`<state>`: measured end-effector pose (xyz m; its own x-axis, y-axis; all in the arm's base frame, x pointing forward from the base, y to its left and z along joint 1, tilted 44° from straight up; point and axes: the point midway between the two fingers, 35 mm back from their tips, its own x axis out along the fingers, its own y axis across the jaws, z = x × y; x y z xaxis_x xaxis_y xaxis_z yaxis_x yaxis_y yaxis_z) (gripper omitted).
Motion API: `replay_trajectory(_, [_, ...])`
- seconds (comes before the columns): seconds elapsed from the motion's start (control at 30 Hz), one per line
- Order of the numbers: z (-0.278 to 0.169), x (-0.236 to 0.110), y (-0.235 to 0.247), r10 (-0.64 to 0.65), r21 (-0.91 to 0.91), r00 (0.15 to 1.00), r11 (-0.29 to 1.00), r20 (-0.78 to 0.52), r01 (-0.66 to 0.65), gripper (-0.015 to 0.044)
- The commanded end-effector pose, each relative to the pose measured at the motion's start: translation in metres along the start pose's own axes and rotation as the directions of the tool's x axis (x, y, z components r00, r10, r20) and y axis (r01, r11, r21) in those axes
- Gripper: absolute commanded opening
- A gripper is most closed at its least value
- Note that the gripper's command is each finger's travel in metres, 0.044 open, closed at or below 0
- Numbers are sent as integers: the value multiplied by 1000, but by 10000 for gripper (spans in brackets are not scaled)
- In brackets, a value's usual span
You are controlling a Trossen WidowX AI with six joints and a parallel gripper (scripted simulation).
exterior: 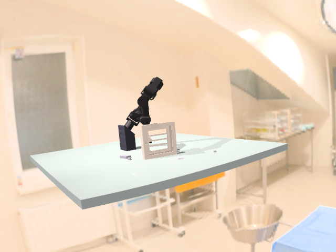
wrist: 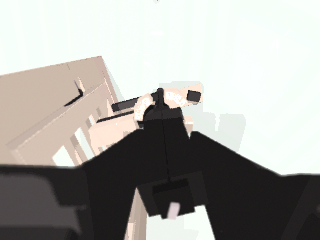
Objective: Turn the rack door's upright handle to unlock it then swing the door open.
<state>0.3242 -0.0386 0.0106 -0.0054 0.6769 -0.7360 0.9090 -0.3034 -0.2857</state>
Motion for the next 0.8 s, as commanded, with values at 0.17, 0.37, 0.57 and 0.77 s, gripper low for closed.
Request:
replay_trajectory(0.17, [-2, 1, 0, -2, 26, 1000, 1000, -11, 2, 130])
replay_trajectory(0.37, [-2, 1, 0, -2, 26, 1000, 1000, -11, 2, 287])
replay_trajectory(0.57, [-2, 1, 0, -2, -146, 1000, 989, -11, 0, 297])
replay_trajectory(0.77, [-2, 1, 0, -2, -430, 1000, 903, -11, -3, 297])
